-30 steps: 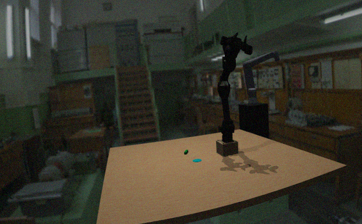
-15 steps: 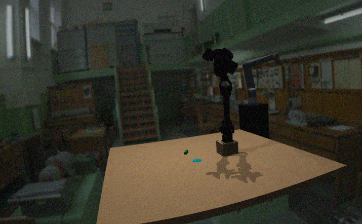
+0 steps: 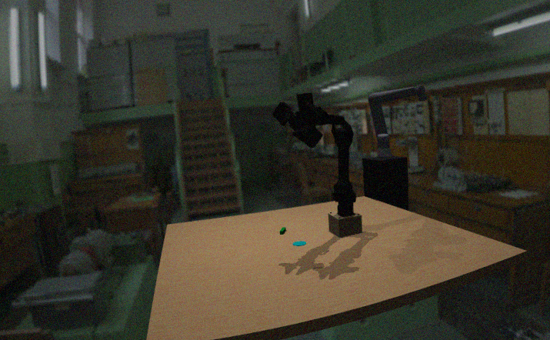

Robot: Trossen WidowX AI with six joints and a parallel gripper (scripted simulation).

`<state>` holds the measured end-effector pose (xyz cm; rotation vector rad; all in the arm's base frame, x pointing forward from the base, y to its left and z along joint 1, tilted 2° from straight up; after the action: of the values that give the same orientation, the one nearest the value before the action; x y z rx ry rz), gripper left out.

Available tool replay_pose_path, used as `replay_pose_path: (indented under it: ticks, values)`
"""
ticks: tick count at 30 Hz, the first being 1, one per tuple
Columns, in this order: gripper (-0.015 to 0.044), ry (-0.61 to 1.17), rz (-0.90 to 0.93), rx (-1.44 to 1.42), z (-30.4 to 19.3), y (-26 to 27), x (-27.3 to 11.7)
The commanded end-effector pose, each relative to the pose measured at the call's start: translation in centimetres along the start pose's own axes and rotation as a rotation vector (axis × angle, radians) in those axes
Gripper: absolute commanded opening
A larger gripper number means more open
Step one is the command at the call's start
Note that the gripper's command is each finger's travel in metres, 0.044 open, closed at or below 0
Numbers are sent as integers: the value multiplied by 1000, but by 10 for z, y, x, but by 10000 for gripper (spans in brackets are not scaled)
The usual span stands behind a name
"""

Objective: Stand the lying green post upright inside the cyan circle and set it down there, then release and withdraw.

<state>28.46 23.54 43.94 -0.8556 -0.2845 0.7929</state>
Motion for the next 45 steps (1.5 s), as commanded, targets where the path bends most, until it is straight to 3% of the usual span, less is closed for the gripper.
replay_pose_path:
  ticks: [1,10,20,33,45]
  values:
    - [233,126,21,-31,-38,-2,4]
    - [233,427,103,-77,-134,-6,-4]
    - [233,728,239,-68,-233,-4,-42]
    - [233,1031,474,42,-334,14,-125]
    - [233,1186,717,242,-390,47,-217]
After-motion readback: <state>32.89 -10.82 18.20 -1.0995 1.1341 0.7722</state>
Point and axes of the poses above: the point midway between the two fingers, 35 mm back from their tips, its own x axis out along the fingers, its own y axis across the jaws, z = x × y, the point moved 7 cm from there along -x, back along the fingers, and after that the axes turned 7 degrees about -x, right-handed, at the moved point
